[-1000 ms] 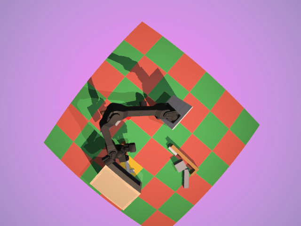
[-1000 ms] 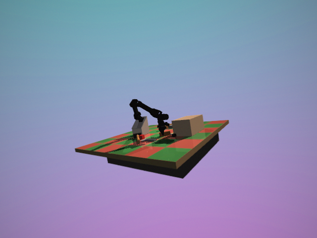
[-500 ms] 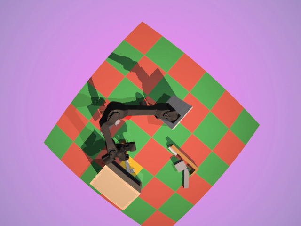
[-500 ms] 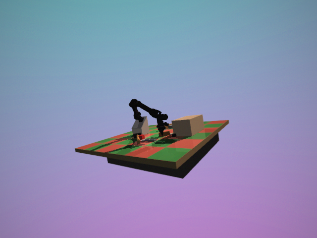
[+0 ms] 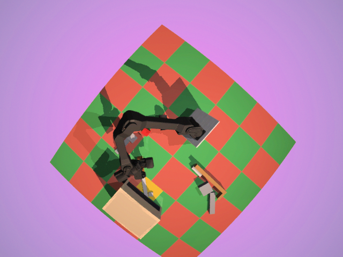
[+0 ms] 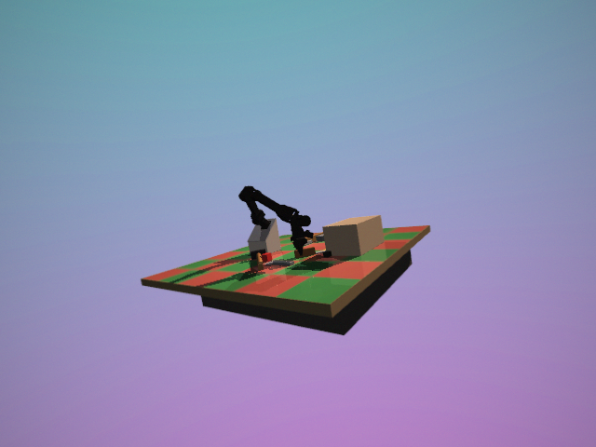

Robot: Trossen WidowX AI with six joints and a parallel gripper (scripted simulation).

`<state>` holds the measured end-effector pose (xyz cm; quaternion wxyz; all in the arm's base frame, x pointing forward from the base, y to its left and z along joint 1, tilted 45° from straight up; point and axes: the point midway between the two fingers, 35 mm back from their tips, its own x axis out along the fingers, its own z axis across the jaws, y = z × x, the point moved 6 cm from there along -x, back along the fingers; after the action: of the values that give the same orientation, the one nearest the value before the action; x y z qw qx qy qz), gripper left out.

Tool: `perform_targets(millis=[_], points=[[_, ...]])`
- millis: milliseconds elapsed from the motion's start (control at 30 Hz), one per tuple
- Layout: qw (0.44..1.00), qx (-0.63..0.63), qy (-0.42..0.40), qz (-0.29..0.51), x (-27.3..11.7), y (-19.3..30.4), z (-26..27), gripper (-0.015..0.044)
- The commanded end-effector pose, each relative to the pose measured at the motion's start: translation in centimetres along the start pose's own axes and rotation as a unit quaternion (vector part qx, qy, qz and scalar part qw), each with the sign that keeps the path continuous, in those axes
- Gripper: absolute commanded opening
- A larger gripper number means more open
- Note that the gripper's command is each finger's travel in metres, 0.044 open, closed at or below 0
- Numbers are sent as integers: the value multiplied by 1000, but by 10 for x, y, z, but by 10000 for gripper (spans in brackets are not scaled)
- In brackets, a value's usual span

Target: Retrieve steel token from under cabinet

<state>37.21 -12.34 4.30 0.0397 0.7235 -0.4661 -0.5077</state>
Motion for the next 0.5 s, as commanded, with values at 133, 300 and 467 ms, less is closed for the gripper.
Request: perform_targets(millis=[133, 300, 467], points=[[1000, -1, -4, -3, 1, 15, 0, 0], [1000, -1, -4, -3, 1, 24, -1, 0], [1000, -1, -4, -3, 1, 32, -3, 0]])
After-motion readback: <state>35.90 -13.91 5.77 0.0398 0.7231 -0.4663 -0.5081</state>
